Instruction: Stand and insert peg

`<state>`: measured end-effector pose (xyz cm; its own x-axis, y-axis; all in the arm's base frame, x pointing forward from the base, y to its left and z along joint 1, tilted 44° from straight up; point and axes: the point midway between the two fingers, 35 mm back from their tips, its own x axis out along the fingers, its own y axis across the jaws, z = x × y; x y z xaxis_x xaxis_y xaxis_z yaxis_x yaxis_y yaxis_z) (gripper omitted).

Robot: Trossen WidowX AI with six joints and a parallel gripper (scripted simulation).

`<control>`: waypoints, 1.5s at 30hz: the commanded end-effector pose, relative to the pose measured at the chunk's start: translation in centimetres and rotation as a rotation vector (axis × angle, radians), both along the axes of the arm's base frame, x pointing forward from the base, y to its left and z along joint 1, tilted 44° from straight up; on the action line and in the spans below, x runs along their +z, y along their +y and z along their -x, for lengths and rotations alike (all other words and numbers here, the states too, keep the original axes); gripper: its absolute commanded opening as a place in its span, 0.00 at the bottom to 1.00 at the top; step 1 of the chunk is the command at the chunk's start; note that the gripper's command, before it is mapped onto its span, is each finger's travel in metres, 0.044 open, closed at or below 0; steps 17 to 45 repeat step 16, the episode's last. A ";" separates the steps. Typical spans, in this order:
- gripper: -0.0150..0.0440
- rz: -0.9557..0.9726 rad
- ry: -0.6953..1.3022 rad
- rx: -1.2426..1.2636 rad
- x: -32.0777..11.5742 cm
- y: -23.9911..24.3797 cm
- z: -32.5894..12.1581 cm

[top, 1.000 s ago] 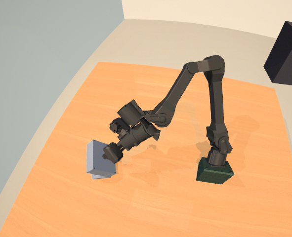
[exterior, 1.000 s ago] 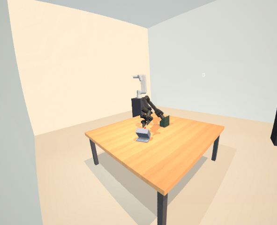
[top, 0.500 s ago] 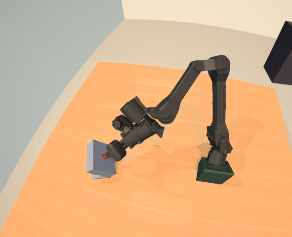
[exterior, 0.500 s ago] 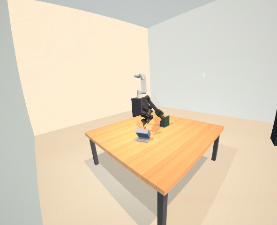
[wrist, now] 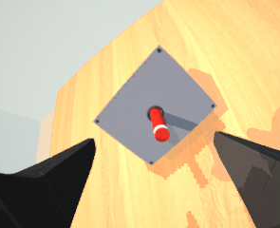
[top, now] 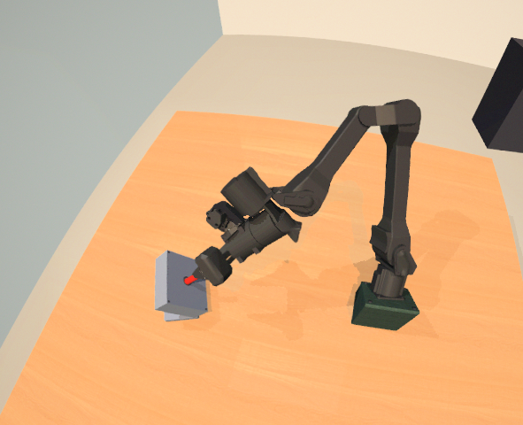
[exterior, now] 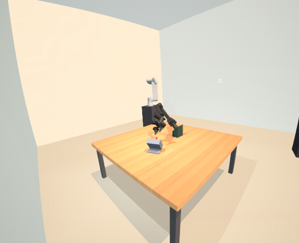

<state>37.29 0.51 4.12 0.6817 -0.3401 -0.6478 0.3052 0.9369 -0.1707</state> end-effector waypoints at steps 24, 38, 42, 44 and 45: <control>1.00 0.001 0.001 -0.003 1.3 0.7 1.3; 1.00 0.001 0.001 -0.003 1.3 0.7 1.3; 1.00 0.001 0.001 -0.003 1.3 0.7 1.3; 1.00 0.001 0.001 -0.003 1.3 0.7 1.3; 1.00 0.001 0.001 -0.003 1.3 0.7 1.3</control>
